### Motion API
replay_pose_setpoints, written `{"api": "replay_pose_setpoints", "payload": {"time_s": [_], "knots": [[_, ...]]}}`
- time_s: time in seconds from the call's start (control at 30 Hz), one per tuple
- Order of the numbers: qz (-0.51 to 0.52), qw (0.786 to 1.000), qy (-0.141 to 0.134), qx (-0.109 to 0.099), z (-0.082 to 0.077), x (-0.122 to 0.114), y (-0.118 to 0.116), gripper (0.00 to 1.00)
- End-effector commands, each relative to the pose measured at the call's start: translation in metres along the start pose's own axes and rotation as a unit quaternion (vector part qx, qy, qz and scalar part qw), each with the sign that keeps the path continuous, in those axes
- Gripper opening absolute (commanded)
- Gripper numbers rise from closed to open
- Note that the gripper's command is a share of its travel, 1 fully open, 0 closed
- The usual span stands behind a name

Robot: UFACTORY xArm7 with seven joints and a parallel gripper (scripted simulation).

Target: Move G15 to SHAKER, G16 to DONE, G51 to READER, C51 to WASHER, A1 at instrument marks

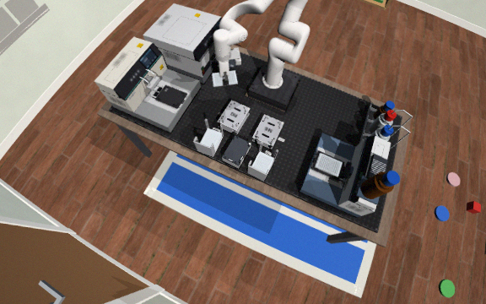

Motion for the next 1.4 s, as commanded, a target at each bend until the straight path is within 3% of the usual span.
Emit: {"api": "replay_pose_setpoints", "payload": {"time_s": [0.0, 0.53, 1.37], "knots": [[0.021, 1.000, -0.002, -0.001, -0.002, -0.005, -0.013, 0.00], [0.074, 0.997, -0.002, -0.001, -0.002, -0.020, -0.056, 0.00], [0.167, 0.986, -0.002, -0.001, -0.002, -0.020, -0.125, 0.00]]}}
Point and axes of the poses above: the point where the finger pads meet when closed, its own z axis out along the fingers, its own y axis across the jaws, x = y × z, the point moved 3 cm from there along -z, back along the fingers, and after that the axes turned 15 degrees about z, right-handed, at the moved point
